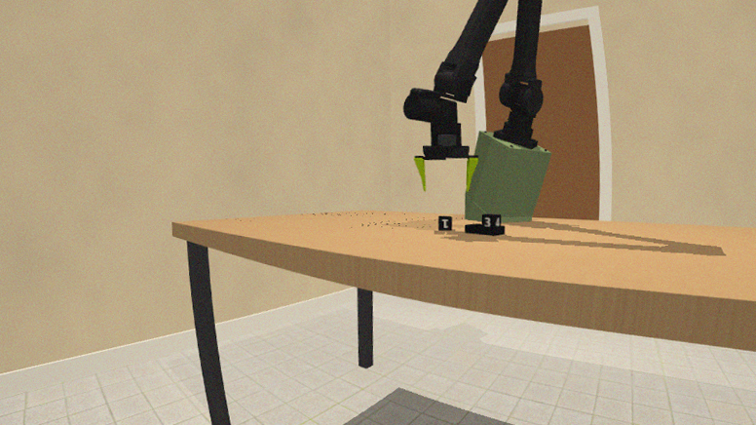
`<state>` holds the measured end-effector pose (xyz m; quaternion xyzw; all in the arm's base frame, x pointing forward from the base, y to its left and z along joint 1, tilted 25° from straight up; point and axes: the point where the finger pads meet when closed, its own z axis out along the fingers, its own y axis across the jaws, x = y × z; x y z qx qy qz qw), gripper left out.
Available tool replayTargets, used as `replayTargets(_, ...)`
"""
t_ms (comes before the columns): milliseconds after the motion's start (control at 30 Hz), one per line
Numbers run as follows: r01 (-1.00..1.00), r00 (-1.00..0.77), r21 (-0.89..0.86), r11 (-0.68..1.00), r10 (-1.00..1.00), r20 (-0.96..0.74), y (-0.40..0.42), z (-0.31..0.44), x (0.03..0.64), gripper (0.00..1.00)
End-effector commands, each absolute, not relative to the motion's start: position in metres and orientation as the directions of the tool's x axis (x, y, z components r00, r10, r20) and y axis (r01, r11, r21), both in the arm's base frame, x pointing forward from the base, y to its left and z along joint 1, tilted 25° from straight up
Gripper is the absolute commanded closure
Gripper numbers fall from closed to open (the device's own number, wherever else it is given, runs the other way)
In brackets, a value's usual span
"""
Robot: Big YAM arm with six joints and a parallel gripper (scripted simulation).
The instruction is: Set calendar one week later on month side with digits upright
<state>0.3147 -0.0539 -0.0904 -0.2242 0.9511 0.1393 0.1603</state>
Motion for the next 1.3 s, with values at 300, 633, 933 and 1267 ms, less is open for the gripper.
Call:
replayTargets(300, -0.46, -0.844, 0.171, 0.871, -0.37, -0.387, -0.0622, -0.0831, 0.3253, 0.0)
replayTargets(633, -0.449, -0.848, 0.168, 0.878, -0.359, -0.391, -0.0684, -0.0747, 0.3299, 0.0)
replayTargets(933, -0.45, -0.845, 0.163, 0.878, -0.36, -0.395, -0.0685, -0.075, 0.3301, 0.56)
replayTargets(1267, -0.45, -0.845, 0.163, 0.878, -0.36, -0.395, -0.0685, -0.075, 0.33, 0.56)
